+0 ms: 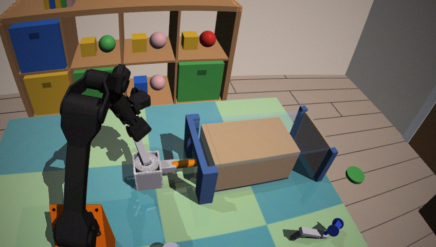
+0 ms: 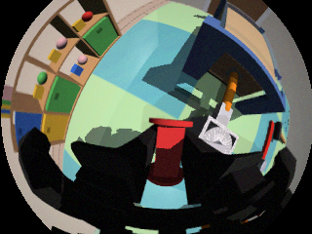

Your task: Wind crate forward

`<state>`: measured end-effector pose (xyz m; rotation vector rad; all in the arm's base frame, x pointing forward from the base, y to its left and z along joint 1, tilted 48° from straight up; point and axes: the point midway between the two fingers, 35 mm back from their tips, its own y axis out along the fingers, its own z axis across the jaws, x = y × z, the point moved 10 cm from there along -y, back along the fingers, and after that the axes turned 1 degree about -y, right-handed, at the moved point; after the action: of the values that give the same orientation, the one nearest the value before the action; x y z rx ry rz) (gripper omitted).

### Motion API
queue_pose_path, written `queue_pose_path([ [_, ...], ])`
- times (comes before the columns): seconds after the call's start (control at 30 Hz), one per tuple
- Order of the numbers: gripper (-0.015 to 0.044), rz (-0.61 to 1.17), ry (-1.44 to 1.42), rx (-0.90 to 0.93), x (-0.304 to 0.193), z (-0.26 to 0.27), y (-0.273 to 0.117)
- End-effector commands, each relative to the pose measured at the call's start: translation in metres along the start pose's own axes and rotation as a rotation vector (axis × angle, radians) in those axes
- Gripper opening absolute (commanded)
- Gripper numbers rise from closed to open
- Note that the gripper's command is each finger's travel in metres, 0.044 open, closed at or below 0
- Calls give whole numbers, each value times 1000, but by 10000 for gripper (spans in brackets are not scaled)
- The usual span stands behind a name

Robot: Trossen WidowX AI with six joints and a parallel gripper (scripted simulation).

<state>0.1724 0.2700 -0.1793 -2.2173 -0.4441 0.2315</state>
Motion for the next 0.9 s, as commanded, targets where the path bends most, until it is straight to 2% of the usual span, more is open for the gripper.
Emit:
queue_pose_path([
  [0.0,0,22,-15,7,-12,2,-4],
  [0.87,0,24,-17,8,-41,0,-17],
])
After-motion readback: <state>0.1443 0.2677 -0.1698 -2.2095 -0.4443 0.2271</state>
